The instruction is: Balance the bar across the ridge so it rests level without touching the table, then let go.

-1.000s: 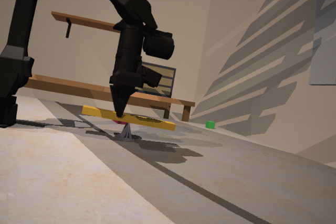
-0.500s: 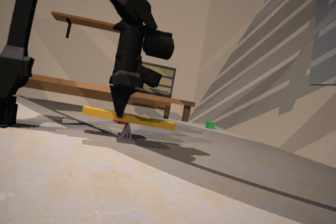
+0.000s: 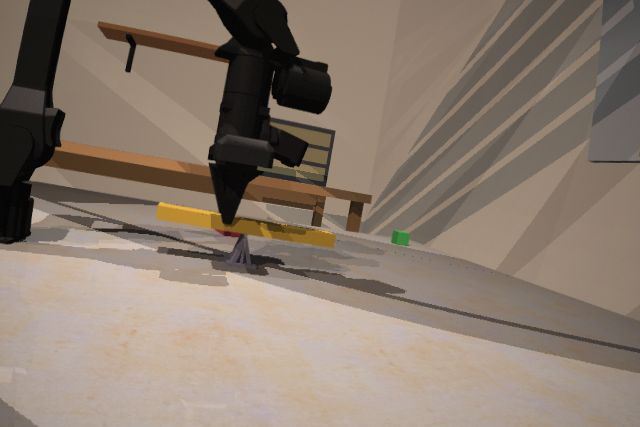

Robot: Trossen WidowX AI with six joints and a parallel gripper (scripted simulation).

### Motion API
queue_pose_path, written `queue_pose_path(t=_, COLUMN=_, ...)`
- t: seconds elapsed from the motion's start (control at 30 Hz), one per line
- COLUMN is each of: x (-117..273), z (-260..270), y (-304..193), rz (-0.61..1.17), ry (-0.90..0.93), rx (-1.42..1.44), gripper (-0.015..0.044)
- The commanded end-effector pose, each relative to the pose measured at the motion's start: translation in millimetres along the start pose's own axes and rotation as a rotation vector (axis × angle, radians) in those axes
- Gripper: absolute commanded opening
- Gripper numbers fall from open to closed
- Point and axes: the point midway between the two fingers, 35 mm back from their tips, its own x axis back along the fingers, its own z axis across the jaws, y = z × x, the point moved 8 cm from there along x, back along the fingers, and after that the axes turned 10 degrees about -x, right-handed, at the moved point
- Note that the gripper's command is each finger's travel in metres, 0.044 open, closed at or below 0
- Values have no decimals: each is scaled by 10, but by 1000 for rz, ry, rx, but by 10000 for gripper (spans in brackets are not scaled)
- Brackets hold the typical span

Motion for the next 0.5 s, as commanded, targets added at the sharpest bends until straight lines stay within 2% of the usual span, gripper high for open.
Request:
queue_pose_path(t=0.0, x=-39, z=-5, y=-15, rz=10, ry=-4, rx=3, gripper=0)
queue_pose_path(t=0.47, x=-6, z=-6, y=-17, rz=10, ry=-4, rx=3, gripper=0)
